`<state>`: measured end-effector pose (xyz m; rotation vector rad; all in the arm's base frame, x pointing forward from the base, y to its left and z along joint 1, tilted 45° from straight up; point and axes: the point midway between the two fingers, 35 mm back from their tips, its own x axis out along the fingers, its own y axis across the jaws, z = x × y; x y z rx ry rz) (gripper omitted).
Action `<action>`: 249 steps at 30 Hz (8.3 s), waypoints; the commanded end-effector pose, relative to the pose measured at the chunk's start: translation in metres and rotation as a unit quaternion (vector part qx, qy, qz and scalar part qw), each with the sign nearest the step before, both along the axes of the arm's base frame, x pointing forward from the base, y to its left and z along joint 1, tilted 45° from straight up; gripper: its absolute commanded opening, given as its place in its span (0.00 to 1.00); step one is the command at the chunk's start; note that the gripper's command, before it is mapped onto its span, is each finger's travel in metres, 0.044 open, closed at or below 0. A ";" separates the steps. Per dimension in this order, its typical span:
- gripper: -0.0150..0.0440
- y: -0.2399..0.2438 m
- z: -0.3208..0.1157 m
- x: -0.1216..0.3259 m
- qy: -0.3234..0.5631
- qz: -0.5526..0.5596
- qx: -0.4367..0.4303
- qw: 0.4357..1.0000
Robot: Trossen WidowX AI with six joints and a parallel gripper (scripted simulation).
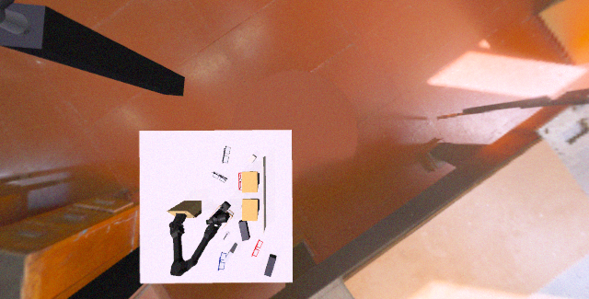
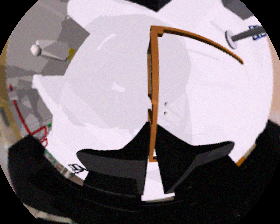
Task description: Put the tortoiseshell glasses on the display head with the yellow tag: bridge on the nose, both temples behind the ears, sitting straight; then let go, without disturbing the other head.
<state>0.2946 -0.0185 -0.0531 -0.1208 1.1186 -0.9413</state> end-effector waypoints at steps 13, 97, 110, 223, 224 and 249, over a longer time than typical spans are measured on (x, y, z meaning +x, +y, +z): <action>0.44 0.000 0.000 -0.001 0.001 0.000 0.000 1.000; 0.49 0.008 0.016 -0.009 0.011 0.007 -0.004 1.000; 0.49 -0.007 0.002 -0.008 0.011 0.007 -0.005 1.000; 0.25 0.012 0.208 -0.083 0.327 0.667 -0.064 0.666; 0.25 0.012 0.209 -0.085 0.329 0.675 -0.070 0.657; 0.25 -0.004 0.235 -0.126 0.387 0.800 -0.250 0.385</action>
